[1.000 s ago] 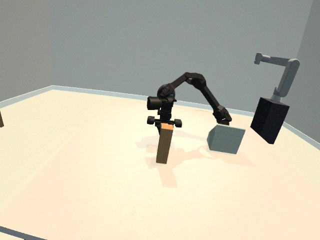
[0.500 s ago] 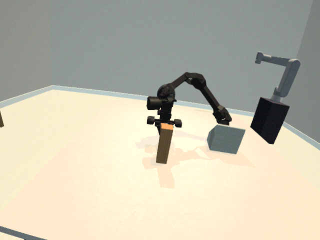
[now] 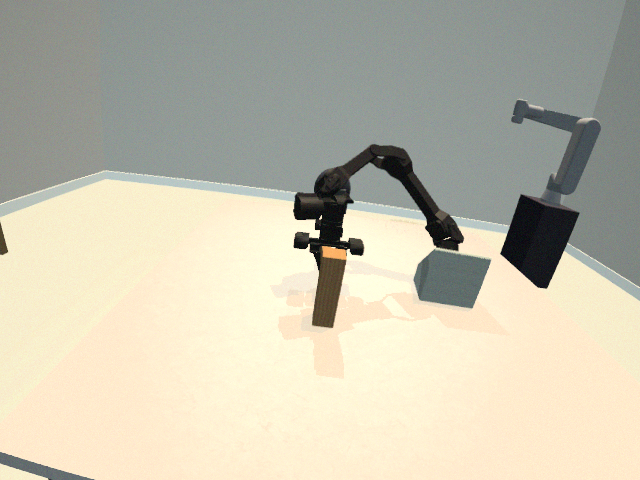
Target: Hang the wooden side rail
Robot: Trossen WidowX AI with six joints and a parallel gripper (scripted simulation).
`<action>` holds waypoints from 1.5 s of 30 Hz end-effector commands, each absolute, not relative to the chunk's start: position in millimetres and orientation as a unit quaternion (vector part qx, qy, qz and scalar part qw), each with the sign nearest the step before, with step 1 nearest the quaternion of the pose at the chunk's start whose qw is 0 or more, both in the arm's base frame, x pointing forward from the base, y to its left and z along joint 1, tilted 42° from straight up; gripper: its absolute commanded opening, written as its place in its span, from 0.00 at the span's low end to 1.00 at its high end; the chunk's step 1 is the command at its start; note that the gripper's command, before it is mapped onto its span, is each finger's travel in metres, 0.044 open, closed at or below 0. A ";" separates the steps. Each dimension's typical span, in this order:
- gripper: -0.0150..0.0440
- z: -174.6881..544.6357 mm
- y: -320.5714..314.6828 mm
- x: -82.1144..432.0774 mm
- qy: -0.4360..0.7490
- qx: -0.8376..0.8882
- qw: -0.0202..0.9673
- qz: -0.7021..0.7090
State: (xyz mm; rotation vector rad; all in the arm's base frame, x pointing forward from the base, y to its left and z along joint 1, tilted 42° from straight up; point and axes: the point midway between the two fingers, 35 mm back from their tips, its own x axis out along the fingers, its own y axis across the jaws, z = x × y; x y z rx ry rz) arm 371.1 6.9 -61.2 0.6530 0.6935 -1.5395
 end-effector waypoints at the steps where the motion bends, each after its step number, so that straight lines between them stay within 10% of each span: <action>1: 0.25 -61.6 12.2 371.0 0.301 0.284 0.622 -0.664; 45: 0.25 -62.3 16.3 373.0 0.301 0.284 0.622 -0.664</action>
